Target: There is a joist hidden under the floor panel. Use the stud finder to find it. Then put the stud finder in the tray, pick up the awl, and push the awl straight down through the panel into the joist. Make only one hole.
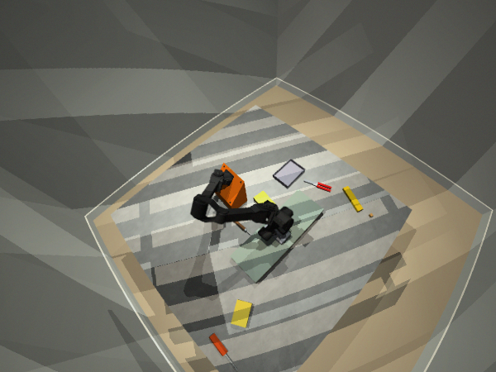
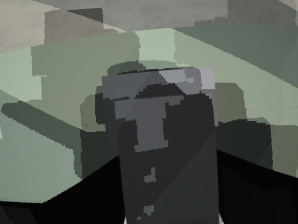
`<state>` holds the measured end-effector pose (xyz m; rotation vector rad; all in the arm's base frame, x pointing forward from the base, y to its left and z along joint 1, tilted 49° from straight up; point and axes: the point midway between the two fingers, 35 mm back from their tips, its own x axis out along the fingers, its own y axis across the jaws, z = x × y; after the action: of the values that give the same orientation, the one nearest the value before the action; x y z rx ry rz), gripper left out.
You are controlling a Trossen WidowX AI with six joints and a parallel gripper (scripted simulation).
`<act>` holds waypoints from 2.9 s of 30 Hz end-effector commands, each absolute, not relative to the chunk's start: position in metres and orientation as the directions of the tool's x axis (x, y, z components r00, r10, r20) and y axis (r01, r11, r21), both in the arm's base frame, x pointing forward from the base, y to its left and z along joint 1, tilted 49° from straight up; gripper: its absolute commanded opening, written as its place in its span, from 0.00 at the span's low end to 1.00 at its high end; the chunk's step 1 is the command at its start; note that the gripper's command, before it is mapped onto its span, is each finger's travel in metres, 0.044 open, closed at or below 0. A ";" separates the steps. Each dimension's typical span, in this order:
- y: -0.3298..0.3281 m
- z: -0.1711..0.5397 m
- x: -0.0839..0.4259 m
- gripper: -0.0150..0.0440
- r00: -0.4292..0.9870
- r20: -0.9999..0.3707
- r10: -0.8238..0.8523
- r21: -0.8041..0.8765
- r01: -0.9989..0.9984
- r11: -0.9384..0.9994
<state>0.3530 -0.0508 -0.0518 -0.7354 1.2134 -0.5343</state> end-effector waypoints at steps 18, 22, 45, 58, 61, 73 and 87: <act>-0.095 -0.002 0.354 0.25 0.276 -0.635 -0.721 -0.754 -0.016 0.657; -0.103 0.007 0.354 0.25 0.276 -0.635 -0.722 -0.754 -0.016 0.657; -0.150 0.061 0.355 0.25 0.277 -0.633 -0.723 -0.756 -0.015 0.655; -0.176 0.091 0.356 0.25 0.277 -0.631 -0.724 -0.757 -0.015 0.654; -0.179 0.095 0.356 0.25 0.277 -0.631 -0.724 -0.757 -0.015 0.654; -0.173 0.093 0.357 0.25 0.277 -0.633 -0.723 -0.755 -0.013 0.656; -0.110 0.153 0.357 0.25 0.276 -0.635 -0.721 -0.753 -0.015 0.658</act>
<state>0.3577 -0.1283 0.1313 -0.7365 1.2342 -0.5319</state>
